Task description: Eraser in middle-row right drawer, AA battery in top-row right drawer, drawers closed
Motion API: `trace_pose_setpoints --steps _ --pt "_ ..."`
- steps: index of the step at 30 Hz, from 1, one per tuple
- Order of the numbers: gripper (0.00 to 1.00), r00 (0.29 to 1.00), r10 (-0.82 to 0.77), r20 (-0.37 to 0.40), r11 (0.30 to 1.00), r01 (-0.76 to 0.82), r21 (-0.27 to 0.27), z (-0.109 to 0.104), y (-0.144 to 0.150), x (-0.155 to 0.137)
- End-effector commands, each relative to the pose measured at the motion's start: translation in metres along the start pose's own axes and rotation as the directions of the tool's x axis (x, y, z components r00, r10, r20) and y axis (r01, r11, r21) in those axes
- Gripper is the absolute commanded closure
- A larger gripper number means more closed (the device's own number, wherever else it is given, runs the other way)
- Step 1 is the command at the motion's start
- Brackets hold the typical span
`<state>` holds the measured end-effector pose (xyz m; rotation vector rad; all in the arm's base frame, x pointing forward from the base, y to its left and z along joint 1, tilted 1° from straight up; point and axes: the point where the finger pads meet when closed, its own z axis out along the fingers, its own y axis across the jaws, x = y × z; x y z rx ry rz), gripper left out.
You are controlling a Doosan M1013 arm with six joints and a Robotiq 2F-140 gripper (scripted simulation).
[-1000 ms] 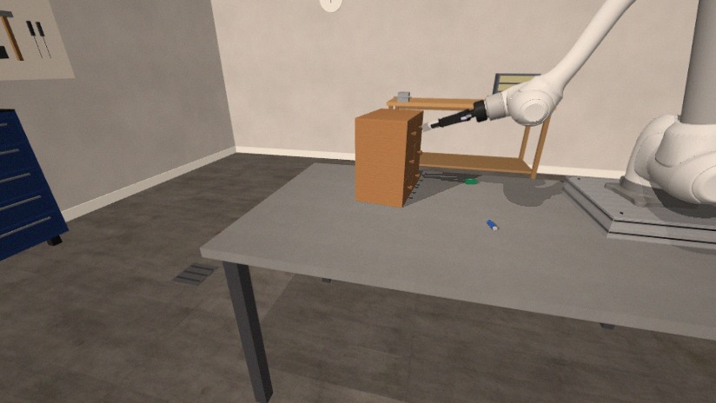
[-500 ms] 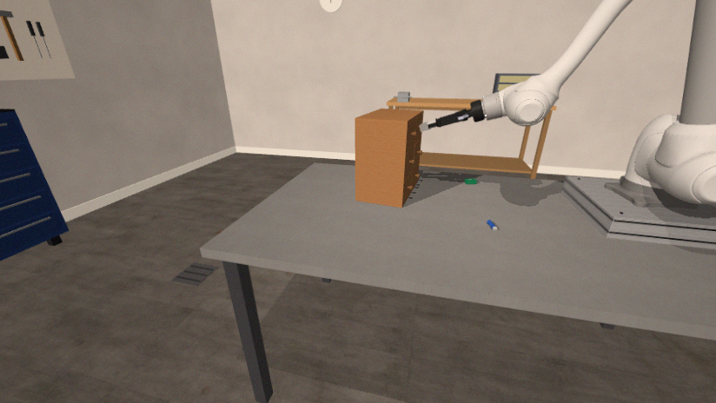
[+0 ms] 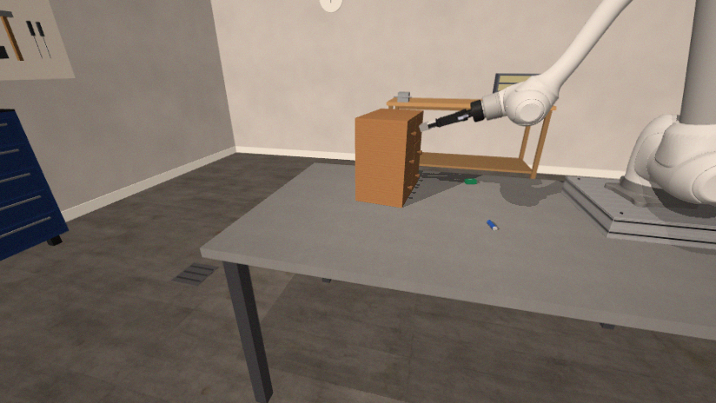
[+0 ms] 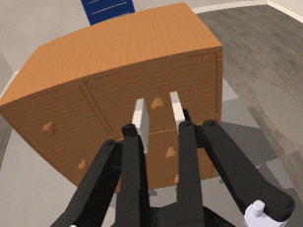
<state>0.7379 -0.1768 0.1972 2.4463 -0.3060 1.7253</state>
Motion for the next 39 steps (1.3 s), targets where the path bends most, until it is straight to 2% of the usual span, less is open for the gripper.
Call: trace_pose_setpoints --steps 1,4,5,39 --pt "0.80 1.000 0.000 0.000 1.000 0.000 0.000 0.0000 0.0000 0.0001" --pt "0.80 1.000 0.000 0.000 1.000 0.000 0.000 0.0000 0.0000 0.0001" --pt "0.92 1.000 0.000 0.000 1.000 0.000 0.000 0.0000 0.0000 0.0001" --pt "0.92 1.000 0.000 0.000 1.000 0.000 0.000 -0.0018 0.0000 -0.0005"
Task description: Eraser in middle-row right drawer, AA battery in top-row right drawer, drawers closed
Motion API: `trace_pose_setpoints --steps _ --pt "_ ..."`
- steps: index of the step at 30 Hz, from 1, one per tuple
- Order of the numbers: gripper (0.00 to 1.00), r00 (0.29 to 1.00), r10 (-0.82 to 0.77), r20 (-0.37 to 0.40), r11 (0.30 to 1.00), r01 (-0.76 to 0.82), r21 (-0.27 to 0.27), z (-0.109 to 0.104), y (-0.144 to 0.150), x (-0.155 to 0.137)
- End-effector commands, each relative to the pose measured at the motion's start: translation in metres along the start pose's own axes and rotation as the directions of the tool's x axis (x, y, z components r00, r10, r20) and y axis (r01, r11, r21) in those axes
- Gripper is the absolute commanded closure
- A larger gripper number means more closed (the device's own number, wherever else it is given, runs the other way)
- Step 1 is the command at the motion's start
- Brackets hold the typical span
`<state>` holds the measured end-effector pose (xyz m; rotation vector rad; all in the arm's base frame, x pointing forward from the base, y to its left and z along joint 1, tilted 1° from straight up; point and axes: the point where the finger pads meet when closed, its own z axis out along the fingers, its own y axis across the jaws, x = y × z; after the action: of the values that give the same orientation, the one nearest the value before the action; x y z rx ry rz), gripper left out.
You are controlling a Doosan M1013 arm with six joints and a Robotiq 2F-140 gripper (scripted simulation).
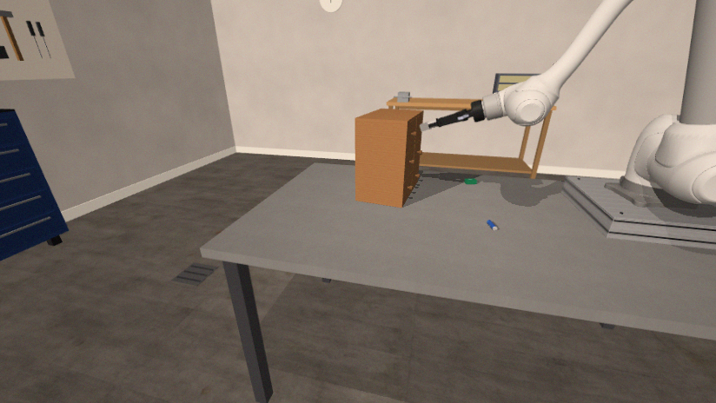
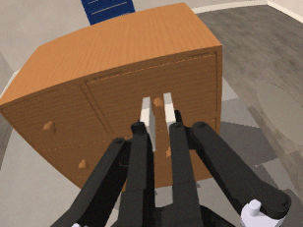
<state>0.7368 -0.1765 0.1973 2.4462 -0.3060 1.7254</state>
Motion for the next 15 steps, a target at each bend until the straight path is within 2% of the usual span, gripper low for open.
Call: trace_pose_setpoints --steps 1,15 --pt "0.92 1.000 0.000 0.000 1.000 0.000 0.000 -0.0010 0.0000 -0.0003" --pt "0.92 1.000 0.000 0.000 1.000 0.000 0.000 -0.0106 0.0000 -0.0038"
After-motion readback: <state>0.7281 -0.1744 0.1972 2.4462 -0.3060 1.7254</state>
